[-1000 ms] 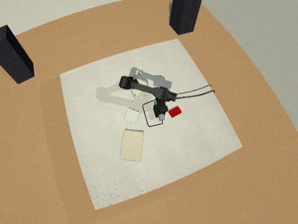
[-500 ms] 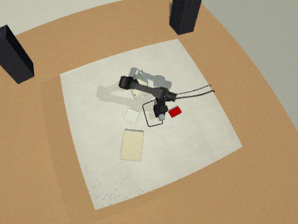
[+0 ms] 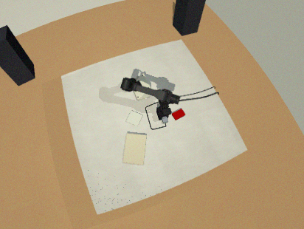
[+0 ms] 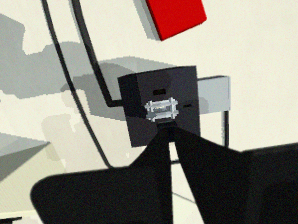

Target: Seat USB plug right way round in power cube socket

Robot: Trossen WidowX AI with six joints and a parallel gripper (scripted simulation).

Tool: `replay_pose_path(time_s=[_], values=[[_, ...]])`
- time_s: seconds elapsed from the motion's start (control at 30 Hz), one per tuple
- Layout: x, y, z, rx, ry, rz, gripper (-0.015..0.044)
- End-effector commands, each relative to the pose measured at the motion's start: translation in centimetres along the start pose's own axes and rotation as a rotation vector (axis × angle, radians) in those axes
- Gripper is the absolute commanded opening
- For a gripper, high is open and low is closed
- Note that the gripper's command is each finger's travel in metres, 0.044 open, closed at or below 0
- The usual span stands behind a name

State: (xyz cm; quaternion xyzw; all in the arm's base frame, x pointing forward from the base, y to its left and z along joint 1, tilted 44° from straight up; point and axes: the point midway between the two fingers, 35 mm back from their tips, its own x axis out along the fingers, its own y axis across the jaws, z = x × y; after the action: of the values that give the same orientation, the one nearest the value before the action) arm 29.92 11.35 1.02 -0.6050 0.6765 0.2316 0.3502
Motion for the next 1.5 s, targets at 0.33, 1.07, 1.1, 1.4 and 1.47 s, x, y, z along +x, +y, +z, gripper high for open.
replay_pose_path(time_s=[0.33, 1.07, 1.1, 1.4, 1.47], values=[[0.16, 0.06, 0.12, -0.004, -0.015, 0.002, 0.0], [0.43, 0.07, 0.27, -0.005, -0.036, 0.002, 0.0], [0.44, 0.07, 0.28, -0.005, -0.037, 0.002, 0.0], [0.55, 0.07, 0.34, -0.006, -0.045, 0.002, 0.0], [0.57, 0.07, 0.35, -0.006, -0.047, 0.002, 0.0]])
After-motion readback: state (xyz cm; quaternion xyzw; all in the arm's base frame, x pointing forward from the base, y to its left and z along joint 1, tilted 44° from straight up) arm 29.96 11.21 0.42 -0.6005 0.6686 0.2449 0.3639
